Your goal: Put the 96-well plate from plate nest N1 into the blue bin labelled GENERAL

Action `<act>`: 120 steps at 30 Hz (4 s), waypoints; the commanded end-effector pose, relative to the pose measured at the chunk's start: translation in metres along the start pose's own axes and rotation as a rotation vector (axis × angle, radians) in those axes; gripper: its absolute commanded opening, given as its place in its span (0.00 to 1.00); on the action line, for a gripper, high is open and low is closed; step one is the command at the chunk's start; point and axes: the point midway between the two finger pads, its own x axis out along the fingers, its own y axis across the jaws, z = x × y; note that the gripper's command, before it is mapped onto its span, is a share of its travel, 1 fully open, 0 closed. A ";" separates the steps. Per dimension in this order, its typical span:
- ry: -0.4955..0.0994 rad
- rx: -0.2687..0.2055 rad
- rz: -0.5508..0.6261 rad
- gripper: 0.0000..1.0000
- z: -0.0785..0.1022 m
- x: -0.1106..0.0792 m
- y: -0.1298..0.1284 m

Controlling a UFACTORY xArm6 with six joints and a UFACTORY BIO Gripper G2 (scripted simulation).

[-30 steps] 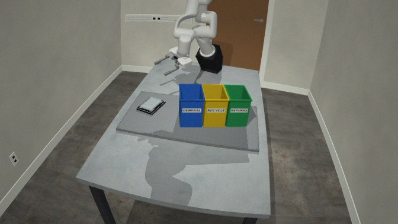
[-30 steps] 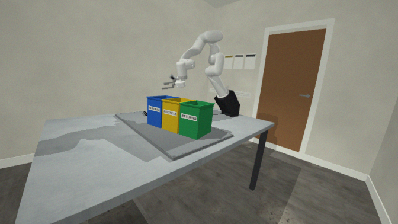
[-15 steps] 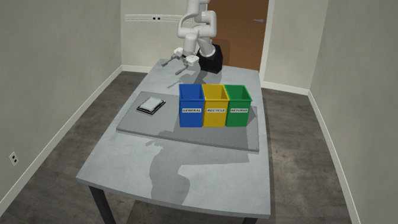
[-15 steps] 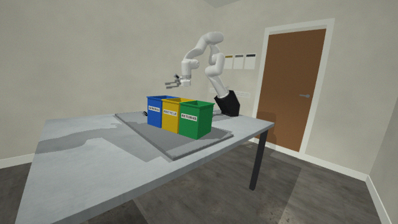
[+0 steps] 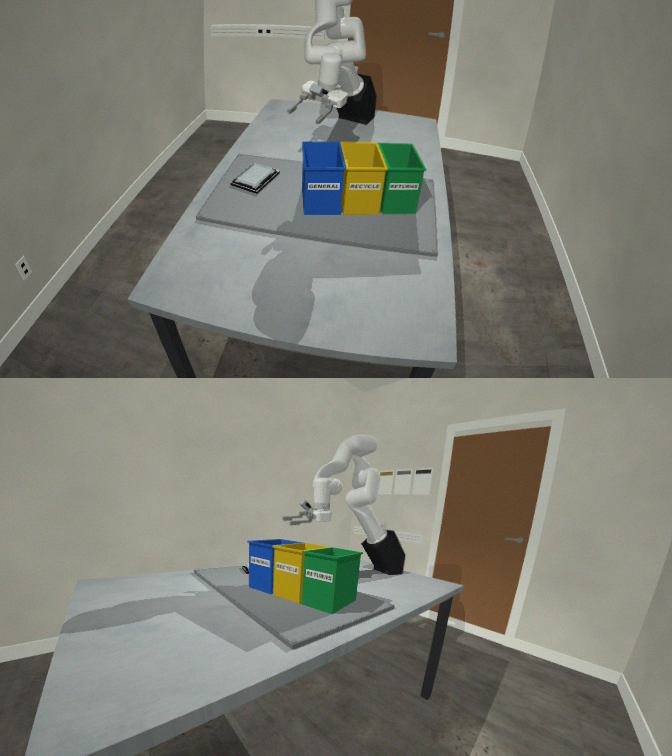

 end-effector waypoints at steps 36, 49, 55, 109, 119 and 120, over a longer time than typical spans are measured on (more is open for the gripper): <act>-0.131 0.117 0.199 0.37 0.028 -0.036 0.069; -0.122 0.126 0.040 0.37 0.013 -0.007 0.024; -0.122 0.126 0.040 0.37 0.005 0.008 0.000; -0.122 0.124 0.041 0.37 -0.044 0.102 -0.148; -0.122 0.124 0.041 0.37 -0.052 0.103 -0.147; -0.122 0.124 0.041 0.37 -0.053 0.103 -0.147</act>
